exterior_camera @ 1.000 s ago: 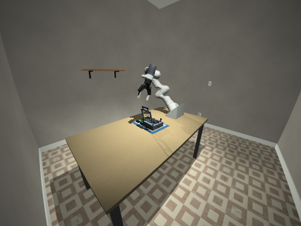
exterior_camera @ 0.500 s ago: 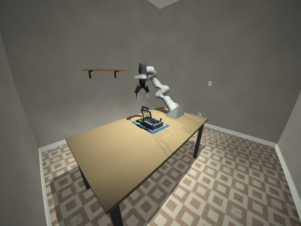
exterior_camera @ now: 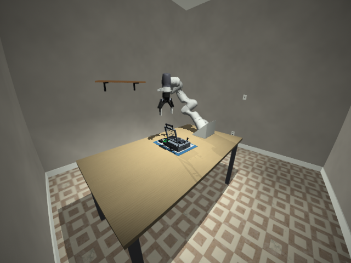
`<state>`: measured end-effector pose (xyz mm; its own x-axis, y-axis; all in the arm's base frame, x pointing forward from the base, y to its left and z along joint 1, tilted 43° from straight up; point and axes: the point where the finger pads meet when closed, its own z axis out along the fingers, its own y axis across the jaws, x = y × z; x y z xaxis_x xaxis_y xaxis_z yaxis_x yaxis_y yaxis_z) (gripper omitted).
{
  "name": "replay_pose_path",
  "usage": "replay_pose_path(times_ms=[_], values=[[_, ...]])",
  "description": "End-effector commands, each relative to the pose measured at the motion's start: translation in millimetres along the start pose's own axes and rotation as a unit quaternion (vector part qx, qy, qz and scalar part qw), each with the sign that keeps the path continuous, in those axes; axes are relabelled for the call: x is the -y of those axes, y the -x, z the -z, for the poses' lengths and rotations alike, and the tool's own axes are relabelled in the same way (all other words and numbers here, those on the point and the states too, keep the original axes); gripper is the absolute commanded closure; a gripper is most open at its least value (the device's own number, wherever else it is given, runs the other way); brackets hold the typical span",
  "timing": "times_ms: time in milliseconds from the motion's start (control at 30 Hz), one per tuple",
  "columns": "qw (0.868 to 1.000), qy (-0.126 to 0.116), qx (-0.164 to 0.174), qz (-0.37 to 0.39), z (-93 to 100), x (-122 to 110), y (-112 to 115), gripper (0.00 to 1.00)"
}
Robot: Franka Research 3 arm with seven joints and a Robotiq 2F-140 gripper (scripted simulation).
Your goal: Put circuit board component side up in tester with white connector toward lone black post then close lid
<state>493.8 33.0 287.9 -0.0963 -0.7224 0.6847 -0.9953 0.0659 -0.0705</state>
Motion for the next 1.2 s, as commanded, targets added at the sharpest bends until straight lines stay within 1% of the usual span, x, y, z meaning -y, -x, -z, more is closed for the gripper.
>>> replay_pose_path(times_ms=[0, 33, 1167], values=[[1.0, 0.003, 0.0, 0.005, -0.6, -0.7, -0.7, 0.0], [1.0, 0.003, 0.0, 0.005, -0.6, -0.7, -0.7, 0.42], [1.0, 0.003, 0.0, 0.005, -0.6, -0.7, -0.7, 0.42]])
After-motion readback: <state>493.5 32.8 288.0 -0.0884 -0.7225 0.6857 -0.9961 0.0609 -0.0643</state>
